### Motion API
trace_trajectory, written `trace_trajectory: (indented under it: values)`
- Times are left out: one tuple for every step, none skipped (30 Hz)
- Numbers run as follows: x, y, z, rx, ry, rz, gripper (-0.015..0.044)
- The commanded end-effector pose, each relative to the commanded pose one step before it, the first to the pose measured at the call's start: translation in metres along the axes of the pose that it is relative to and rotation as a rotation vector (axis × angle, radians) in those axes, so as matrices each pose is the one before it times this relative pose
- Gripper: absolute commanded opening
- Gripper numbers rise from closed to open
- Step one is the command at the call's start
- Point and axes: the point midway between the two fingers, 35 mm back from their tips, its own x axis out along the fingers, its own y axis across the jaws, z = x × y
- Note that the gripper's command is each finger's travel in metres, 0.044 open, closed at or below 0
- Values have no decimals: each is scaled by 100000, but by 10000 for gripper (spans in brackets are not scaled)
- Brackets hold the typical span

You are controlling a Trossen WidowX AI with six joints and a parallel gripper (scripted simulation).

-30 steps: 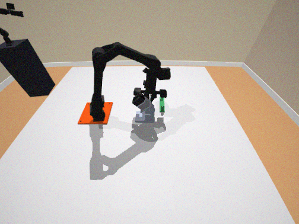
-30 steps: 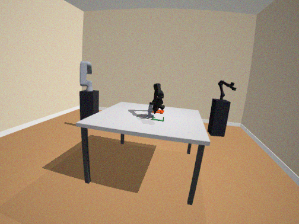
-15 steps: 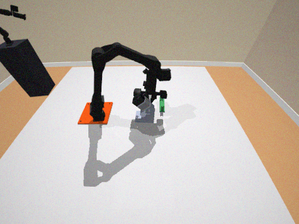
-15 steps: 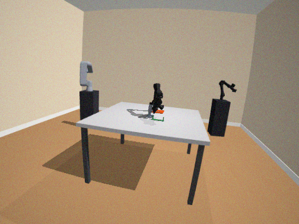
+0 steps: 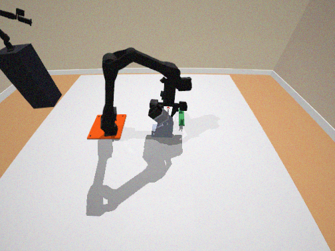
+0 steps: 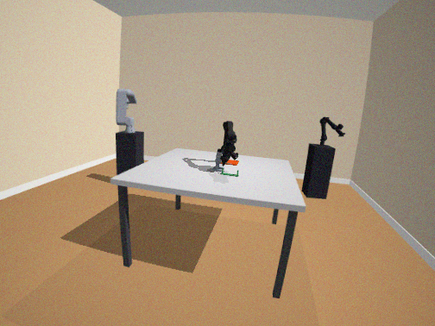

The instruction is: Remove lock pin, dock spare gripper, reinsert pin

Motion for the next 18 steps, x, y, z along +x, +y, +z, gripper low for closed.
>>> trace_trajectory:
  values:
    - [-6,11,10,-30,38,19,200]
    - [0,0,0,0,0,0,200]
    - [-64,3,30,1,-6,-2,200]
    - [-107,5,49,2,-10,-4,200]
    - [-160,9,74,2,-14,-5,200]
    - [-228,14,104,3,-20,-7,200]
    - [-219,16,100,3,-19,-6,200]
    - [-195,36,80,-110,57,152,200]
    - [-196,38,80,-111,59,153,200]
    - [-224,36,81,-41,80,135,200]
    - [-184,31,66,-34,67,111,200]
    - [-191,15,72,-44,58,36,200]
    - [-227,16,88,-64,67,27,200]
    - [-220,16,86,-68,69,27,200]
    - [-210,17,82,-68,72,35,200]
    - [-207,16,82,-70,72,33,200]
    - [-206,15,81,-69,72,29,200]
    - [-206,16,80,-68,75,35,200]
